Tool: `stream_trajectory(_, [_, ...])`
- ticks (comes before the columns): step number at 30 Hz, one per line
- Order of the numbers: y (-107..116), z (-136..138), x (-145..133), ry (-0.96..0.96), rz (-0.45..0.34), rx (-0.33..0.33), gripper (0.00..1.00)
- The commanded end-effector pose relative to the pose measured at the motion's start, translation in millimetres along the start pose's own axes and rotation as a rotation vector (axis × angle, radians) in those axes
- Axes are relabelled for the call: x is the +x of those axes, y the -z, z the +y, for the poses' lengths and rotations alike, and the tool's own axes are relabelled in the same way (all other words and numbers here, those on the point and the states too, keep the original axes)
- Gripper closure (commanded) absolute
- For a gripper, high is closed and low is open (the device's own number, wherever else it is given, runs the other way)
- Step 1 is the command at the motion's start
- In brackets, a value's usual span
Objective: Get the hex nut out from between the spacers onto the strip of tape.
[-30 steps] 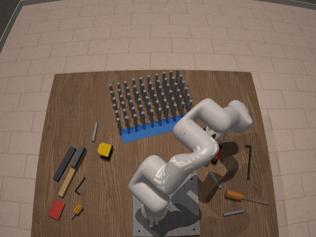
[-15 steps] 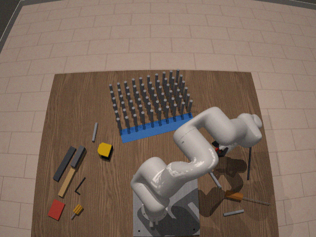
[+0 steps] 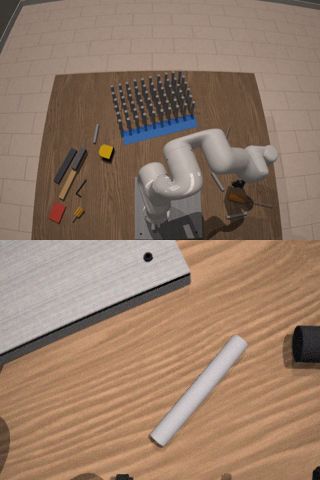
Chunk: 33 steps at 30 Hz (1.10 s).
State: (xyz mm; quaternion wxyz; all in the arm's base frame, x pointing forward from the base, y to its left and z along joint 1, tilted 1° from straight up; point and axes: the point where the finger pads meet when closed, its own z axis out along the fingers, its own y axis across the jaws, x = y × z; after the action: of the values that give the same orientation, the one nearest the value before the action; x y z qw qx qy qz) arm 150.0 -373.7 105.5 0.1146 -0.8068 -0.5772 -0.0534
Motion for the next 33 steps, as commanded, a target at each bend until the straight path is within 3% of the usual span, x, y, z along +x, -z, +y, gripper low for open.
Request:
stream_trajectory(1, [14.6,-41.4,-33.7,0.027,-0.148,-0.097,0.00])
stream_trajectory(4, [20.1,-62.5,-44.6,0.040,-0.213,-0.114,0.00])
stream_trajectory(8, [21.9,-69.6,-47.8,0.044,-0.236,-0.119,0.00])
stream_trajectory(19, [21.9,-69.9,-48.0,0.044,-0.237,-0.119,0.00])
stream_trajectory(20, [21.9,-69.9,-48.0,0.044,-0.236,-0.119,0.35])
stream_trajectory(28, [17.7,-69.4,-48.9,0.048,-0.228,-0.127,0.35])
stream_trajectory(33, [3.0,-67.5,-52.2,0.049,-0.227,-0.128,0.35])
